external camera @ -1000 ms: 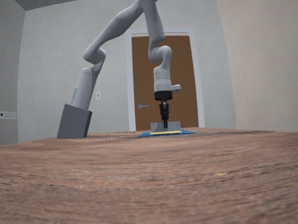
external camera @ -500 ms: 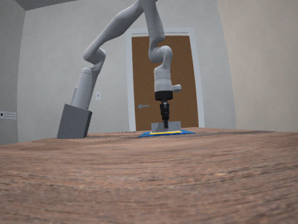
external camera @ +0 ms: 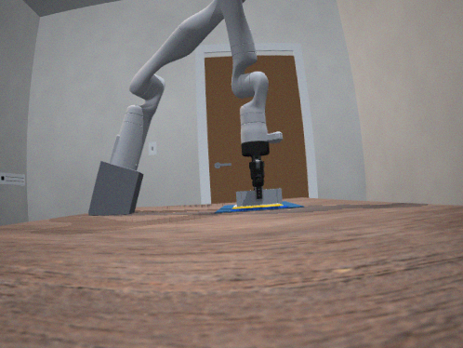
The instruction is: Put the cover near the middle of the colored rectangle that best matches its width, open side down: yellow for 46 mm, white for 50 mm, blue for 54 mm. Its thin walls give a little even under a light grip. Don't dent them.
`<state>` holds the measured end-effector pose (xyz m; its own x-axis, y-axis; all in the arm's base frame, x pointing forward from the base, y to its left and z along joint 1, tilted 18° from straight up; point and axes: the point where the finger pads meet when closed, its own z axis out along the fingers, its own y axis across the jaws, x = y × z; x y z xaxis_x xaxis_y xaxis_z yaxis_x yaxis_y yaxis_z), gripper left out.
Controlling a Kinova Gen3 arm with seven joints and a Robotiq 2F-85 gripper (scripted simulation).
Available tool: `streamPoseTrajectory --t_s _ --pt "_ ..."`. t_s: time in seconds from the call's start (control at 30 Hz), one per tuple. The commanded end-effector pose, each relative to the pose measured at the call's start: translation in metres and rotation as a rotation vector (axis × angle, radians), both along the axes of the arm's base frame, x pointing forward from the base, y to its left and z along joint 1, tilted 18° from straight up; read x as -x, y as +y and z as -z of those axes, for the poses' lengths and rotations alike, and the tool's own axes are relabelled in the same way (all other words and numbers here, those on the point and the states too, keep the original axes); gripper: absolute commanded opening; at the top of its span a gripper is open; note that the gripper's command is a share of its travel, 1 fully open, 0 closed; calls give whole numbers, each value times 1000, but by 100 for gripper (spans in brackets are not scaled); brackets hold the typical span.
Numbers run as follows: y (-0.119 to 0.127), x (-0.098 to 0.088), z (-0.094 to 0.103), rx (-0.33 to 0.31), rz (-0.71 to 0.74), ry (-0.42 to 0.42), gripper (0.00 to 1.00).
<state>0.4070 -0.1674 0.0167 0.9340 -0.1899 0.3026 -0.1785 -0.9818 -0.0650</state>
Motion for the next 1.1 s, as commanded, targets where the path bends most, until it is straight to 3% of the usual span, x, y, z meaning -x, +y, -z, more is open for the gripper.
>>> streamPoseTrajectory --t_s 0.0,1.07 --pt "1 -2 0 -4 7 -1 0" --pt "3 -2 8 -6 10 1 0"
